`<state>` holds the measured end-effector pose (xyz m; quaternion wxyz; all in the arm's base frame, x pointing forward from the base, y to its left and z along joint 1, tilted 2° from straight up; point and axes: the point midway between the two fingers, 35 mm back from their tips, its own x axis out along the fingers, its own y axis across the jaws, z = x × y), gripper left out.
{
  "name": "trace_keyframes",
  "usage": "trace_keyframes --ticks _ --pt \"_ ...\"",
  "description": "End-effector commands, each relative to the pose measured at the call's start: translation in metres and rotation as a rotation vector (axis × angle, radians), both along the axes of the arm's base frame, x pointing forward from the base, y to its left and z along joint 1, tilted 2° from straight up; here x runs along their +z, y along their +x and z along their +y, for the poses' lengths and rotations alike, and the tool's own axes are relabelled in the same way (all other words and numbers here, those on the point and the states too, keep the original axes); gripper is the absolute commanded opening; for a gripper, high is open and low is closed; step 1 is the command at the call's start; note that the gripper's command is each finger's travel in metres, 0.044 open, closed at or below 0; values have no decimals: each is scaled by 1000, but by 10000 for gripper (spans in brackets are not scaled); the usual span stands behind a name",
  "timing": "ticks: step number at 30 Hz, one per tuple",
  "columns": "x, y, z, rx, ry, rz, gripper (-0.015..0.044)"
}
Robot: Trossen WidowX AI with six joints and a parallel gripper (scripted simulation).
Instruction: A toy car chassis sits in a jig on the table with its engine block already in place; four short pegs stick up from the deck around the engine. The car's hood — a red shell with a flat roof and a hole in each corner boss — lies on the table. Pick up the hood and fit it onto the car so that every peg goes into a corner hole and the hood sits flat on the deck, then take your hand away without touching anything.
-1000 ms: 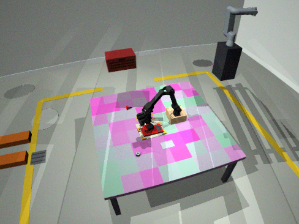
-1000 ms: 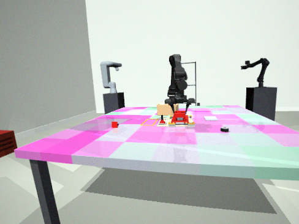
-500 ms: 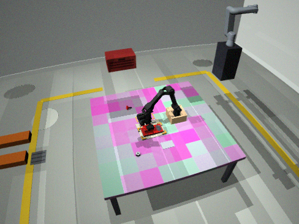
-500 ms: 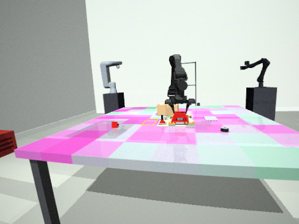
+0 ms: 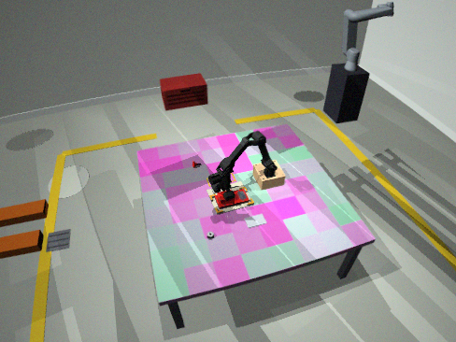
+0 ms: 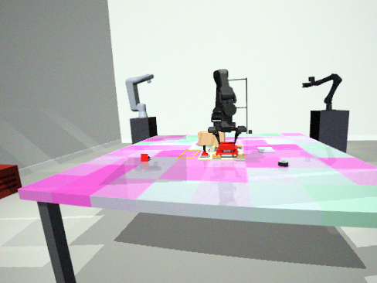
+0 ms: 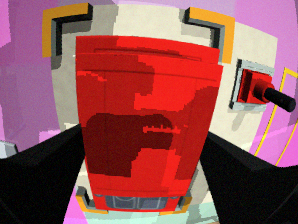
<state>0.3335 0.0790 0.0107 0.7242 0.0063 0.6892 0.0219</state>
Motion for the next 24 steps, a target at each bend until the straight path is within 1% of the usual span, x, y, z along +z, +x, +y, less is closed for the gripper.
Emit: trace_keyframes --ticks 1,24 --pt "-4 -1 0 -3 0 7 0" --pt "4 0 0 -2 0 4 0"
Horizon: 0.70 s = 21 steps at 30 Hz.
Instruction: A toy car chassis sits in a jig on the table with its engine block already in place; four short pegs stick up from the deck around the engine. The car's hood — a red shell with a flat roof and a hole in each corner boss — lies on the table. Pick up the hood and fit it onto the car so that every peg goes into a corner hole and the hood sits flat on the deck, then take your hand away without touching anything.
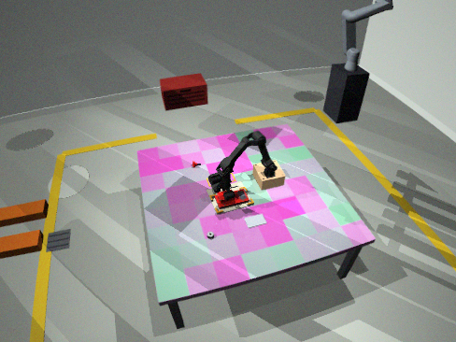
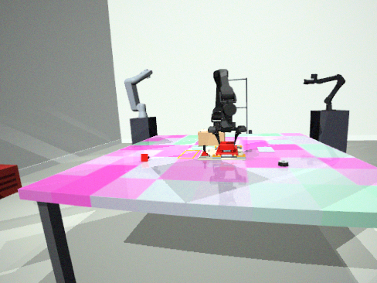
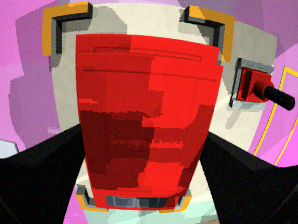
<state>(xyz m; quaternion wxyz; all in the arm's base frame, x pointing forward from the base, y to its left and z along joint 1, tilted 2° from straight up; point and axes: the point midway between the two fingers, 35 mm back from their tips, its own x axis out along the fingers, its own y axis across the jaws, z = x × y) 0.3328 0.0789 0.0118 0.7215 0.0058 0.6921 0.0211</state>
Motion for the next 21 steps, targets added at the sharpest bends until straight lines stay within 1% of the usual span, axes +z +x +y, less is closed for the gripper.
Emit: trace_keyframes --ticks 1,21 --pt "3 0 0 -1 2 -4 0" --pt "-3 0 0 -2 2 -3 0"
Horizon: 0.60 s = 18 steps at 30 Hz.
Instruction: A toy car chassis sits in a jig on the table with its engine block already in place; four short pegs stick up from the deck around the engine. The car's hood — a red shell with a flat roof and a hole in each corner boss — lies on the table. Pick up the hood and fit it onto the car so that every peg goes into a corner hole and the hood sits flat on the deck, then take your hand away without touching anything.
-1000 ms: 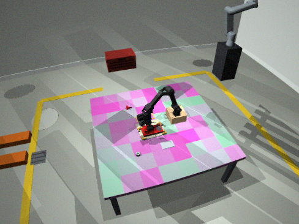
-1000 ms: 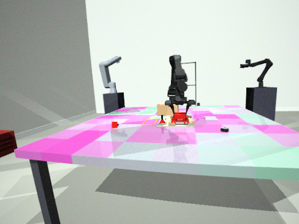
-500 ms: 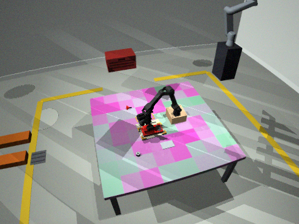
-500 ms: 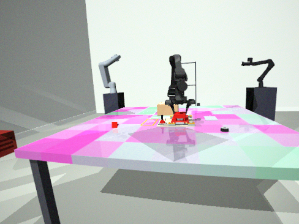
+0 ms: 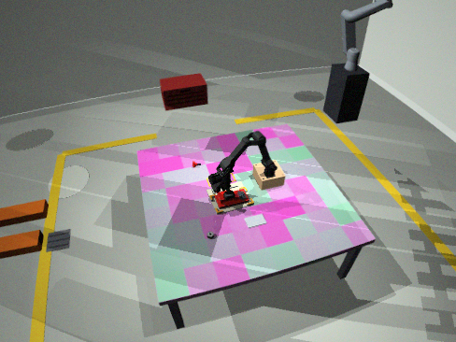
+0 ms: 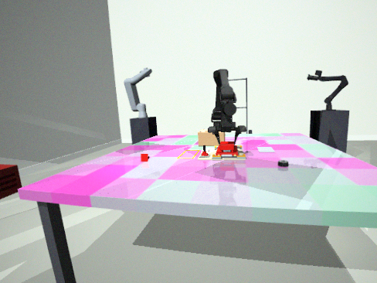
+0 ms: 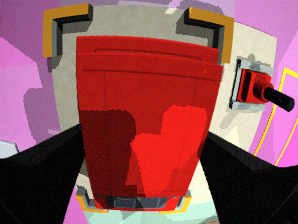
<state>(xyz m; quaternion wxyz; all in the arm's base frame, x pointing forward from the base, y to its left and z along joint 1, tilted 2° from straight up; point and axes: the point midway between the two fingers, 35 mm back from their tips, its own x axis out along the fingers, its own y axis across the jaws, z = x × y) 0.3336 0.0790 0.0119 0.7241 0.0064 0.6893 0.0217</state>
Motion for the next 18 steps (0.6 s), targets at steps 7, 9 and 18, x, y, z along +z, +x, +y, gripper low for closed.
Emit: trace_keyframes --ticks 7,9,18 --pt "-7 0 0 -2 0 5 0" --pt "-8 0 0 -2 0 5 0" --pt "-11 0 0 -2 0 6 0"
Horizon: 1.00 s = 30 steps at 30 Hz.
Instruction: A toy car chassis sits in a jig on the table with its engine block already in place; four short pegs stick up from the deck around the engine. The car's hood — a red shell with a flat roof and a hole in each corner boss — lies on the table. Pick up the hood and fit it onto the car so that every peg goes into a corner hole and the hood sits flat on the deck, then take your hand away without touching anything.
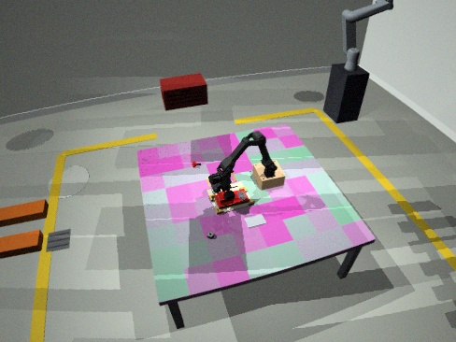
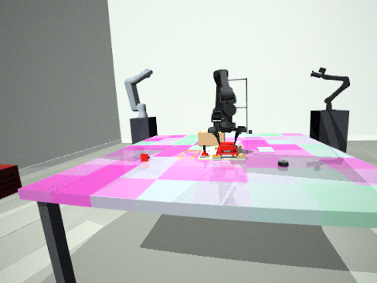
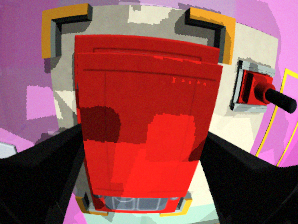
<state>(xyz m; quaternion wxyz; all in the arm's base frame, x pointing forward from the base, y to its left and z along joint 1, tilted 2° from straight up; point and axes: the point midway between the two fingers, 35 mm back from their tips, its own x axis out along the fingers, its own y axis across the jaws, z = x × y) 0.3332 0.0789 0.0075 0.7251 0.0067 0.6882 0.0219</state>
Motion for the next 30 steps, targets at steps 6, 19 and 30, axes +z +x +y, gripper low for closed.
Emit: trace_keyframes --ticks 6,19,30 --pt "-9 1 1 -1 -1 9 0" --pt "-10 2 1 0 -1 6 0" --pt "-8 2 1 0 -1 4 263"
